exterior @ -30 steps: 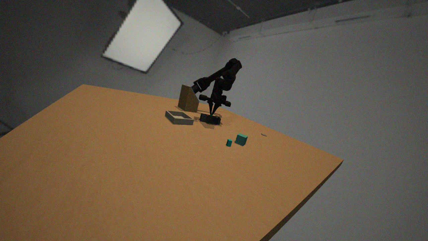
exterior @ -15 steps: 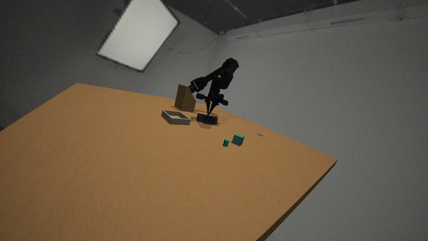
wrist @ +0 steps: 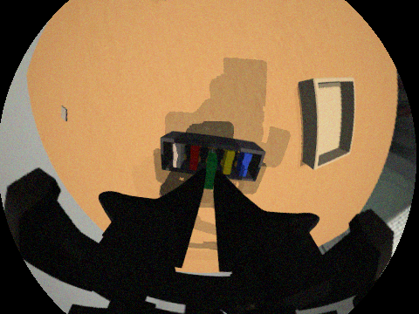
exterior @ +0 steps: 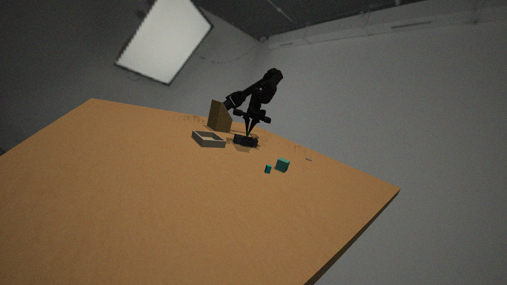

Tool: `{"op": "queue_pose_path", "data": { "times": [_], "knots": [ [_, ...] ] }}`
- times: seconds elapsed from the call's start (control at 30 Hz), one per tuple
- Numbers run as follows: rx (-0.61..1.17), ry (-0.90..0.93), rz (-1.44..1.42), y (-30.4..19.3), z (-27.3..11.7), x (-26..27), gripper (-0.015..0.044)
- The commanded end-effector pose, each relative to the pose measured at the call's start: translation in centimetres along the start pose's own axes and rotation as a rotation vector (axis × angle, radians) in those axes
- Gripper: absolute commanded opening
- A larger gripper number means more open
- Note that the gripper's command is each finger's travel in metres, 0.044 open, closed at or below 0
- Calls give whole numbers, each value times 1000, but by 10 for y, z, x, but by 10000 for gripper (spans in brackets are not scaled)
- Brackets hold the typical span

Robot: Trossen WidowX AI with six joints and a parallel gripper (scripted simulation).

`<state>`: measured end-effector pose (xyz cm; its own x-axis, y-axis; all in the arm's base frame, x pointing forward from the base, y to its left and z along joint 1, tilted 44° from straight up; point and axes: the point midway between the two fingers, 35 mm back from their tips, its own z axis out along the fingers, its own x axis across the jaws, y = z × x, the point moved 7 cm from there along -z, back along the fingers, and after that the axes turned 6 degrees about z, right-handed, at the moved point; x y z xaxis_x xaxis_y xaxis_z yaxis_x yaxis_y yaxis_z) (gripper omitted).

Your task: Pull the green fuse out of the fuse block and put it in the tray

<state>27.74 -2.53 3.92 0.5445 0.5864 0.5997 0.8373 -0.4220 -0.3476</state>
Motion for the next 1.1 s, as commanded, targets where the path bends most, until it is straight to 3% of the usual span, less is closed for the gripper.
{"op": "queue_pose_path", "data": {
  "times": [0.0, 1.07],
  "knots": [
    [-5, -4, -2, 1, -3, 0, 0],
    [-6, -5, -1, 3, -31, -3, 0]
  ]
}}
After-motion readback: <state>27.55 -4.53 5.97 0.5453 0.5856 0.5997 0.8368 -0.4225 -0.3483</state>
